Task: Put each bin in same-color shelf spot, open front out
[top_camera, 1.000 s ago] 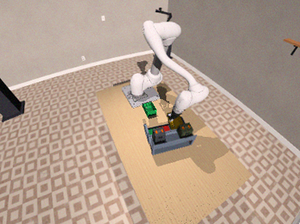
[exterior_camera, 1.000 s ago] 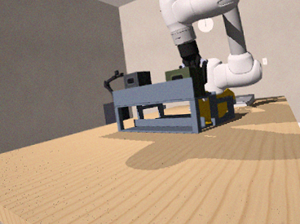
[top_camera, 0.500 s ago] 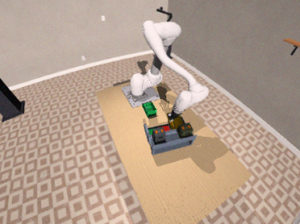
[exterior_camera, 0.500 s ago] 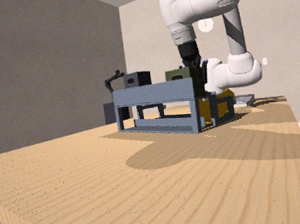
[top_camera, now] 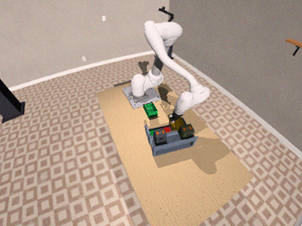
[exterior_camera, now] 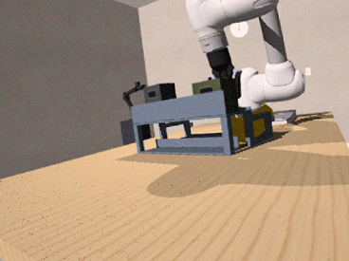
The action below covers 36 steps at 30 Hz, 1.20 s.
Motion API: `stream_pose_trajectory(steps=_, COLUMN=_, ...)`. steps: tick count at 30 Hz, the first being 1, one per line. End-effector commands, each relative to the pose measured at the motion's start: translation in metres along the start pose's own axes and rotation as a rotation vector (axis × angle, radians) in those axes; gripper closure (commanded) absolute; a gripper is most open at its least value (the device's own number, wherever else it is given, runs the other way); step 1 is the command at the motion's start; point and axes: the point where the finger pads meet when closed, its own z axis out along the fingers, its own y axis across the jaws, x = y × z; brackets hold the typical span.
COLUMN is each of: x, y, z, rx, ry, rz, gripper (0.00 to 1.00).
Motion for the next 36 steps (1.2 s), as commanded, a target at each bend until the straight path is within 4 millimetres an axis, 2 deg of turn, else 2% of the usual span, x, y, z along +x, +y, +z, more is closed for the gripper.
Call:
stream_pose_trajectory(steps=1, x=-0.003, y=-0.002, z=0.002, rx=0.002, ry=-0.014, rz=-0.003, gripper=0.90)
stream_pose_trajectory(steps=36, x=-0.015, y=-0.002, z=0.001, rx=0.002, ry=-0.064, rz=-0.003, gripper=0.90)
